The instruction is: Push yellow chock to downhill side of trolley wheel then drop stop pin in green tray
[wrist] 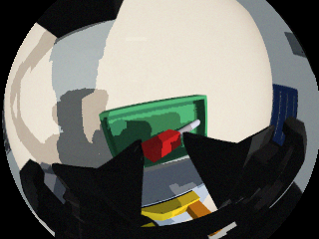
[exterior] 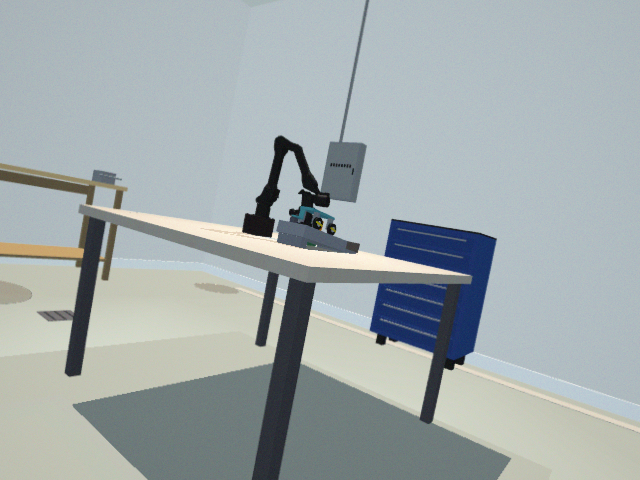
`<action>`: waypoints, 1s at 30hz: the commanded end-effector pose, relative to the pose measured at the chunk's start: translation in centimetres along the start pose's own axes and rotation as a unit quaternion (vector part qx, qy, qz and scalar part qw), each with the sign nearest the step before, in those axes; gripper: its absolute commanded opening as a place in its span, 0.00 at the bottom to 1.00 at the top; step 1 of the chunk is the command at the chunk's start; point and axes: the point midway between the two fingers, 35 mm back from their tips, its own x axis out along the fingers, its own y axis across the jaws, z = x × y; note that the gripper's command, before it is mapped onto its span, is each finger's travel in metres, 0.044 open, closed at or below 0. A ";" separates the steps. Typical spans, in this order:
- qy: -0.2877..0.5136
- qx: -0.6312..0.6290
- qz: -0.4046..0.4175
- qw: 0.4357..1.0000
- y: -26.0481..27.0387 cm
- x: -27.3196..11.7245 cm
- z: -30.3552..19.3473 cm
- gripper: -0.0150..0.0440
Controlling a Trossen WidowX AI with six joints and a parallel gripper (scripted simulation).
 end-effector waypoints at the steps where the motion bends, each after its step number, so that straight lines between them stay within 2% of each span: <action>1: 0.001 -0.002 -0.002 1.000 0.2 0.2 0.0 0.58; 15: 0.001 -0.002 -0.002 1.000 0.8 0.6 -0.1 0.58; 21: 0.000 0.000 0.000 1.000 0.8 0.5 -0.1 0.83; 30: 0.001 -0.001 -0.001 1.000 0.7 -0.5 -0.1 0.83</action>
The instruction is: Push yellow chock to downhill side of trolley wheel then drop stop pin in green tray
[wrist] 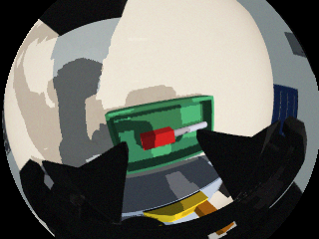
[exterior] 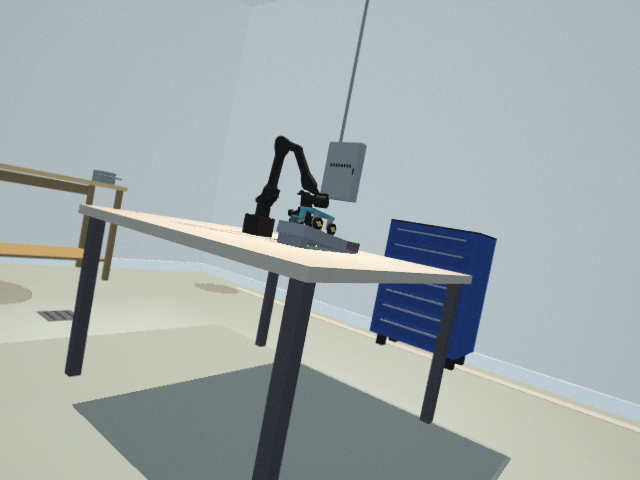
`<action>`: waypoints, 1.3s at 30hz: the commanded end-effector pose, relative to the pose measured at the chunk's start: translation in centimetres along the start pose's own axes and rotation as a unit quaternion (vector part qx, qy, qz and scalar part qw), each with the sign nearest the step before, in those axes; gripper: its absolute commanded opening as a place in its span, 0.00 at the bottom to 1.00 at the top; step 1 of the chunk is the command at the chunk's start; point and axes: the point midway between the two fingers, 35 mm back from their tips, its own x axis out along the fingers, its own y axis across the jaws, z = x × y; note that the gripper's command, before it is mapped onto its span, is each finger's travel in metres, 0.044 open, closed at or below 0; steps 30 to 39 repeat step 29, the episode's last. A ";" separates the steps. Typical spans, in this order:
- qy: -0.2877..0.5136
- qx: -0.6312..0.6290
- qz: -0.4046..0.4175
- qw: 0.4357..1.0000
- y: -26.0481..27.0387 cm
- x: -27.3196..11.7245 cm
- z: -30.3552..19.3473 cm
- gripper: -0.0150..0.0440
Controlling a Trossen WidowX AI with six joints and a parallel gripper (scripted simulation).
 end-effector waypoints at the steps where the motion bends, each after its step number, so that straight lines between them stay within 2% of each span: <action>1: 0.004 -0.002 -0.002 1.000 -0.2 -1.1 -0.1 0.83; 4: 0.004 -0.002 -0.002 1.000 -0.4 -2.2 0.0 0.83; 8: 0.004 -0.003 -0.002 1.000 -0.5 -3.2 0.0 1.00; 25: 0.004 -0.003 -0.003 1.000 -1.5 -8.4 -0.1 1.00; 39: 0.004 -0.003 -0.003 1.000 -1.5 -8.7 -0.2 1.00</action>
